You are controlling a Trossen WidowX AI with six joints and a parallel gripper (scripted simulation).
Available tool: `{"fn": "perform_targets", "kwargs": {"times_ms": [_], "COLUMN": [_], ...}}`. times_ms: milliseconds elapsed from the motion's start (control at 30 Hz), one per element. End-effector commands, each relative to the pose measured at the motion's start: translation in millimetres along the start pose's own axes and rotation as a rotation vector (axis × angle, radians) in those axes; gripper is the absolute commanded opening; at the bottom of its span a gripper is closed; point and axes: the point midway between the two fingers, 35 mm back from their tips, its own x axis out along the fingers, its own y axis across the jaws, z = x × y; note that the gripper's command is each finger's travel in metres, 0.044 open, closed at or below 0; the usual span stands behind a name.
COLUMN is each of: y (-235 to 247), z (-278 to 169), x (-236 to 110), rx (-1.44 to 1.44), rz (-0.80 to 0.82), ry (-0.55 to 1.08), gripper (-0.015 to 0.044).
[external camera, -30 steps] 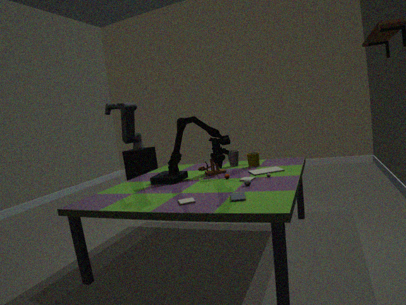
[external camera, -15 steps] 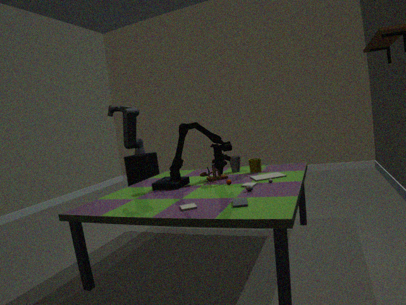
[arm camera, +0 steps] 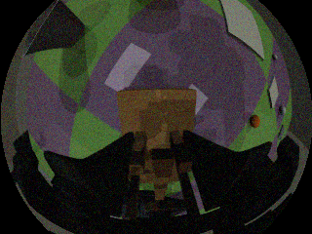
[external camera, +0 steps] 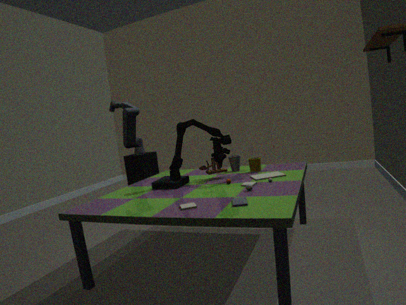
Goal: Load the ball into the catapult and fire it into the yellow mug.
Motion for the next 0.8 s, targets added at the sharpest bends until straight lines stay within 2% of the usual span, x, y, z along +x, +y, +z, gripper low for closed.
{"fn": "perform_targets", "kwargs": {"times_ms": [0, 767], "y": [-0.2, -0.4], "z": [-0.3, -0.2], "x": [-4.8, 32.4], "rx": [0.002, 0.0], "rz": [0.0, 0.0], "ry": [0.002, 0.004], "gripper": [0.0, 0.0]}}
